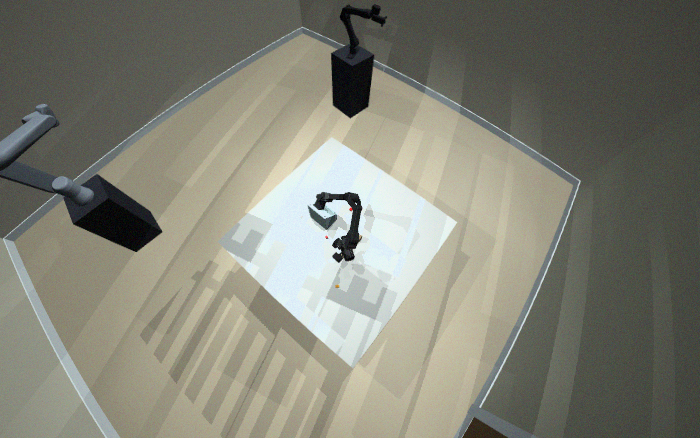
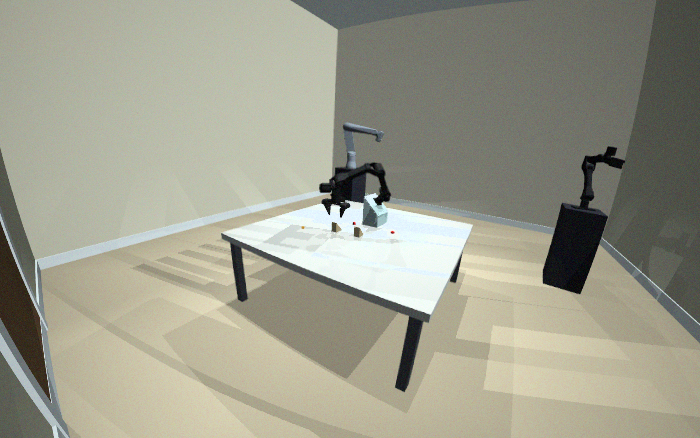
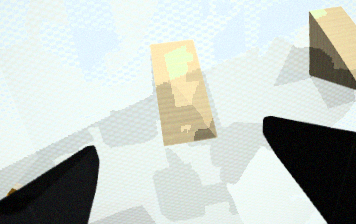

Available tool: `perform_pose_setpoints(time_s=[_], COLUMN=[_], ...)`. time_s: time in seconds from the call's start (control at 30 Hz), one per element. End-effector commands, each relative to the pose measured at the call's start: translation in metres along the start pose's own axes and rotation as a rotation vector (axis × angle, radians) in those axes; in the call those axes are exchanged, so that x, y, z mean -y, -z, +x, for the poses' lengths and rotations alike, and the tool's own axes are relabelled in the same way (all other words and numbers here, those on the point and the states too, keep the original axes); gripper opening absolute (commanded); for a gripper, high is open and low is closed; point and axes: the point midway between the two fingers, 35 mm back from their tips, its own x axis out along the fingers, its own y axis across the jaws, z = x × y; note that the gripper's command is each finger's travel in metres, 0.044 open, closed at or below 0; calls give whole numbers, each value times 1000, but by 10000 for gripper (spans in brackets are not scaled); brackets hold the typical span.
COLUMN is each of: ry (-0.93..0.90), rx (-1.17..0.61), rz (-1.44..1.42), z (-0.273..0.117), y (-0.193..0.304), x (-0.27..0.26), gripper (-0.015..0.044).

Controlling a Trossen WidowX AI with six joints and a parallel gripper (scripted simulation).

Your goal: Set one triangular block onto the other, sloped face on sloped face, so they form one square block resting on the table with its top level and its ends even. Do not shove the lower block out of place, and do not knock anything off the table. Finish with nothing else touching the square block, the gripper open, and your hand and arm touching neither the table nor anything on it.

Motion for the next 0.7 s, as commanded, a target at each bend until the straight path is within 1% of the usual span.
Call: perform_pose_setpoints(time_s=[0.0, 0.67], ry=[6, 6], rx=[5, 6], rz=[9, 7], z=[10, 42], y=[-1, 2], x=[1, 4], gripper=[440, 440])
